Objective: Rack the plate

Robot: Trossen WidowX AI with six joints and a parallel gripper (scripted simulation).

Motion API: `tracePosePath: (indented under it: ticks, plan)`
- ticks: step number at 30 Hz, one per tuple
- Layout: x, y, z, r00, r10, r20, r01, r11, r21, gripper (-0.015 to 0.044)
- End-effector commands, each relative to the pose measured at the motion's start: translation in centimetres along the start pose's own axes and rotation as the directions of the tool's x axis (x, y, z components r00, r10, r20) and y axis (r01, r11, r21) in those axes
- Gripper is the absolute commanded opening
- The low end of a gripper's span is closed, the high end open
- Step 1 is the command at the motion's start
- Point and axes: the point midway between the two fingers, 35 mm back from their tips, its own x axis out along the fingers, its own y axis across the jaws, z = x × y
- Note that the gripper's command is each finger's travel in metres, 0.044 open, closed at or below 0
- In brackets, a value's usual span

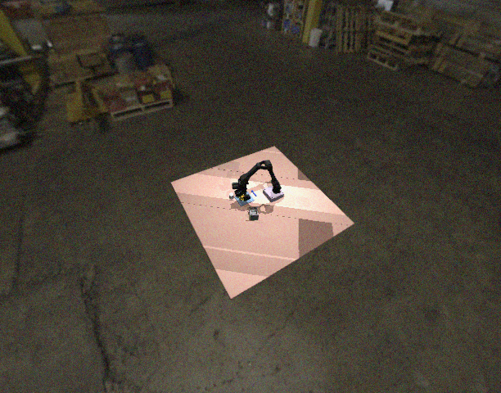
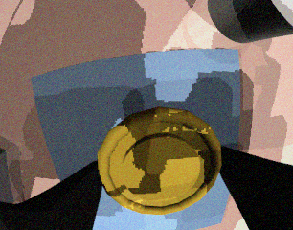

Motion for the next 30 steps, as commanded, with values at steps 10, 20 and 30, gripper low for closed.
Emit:
tracePosePath:
  ticks: [10,20,30]
  plan:
    - [-4.5,-0.3,1.1,1.000,-0.001,0.001,0.001,1.000,-0.004,0.0011]
    - [-9.2,-0.5,1.6,1.000,-0.001,0.001,0.001,1.000,-0.004,0.0000]
    - [-13.3,-0.5,1.9,1.000,-0.001,0.002,0.001,1.000,-0.004,0.0000]
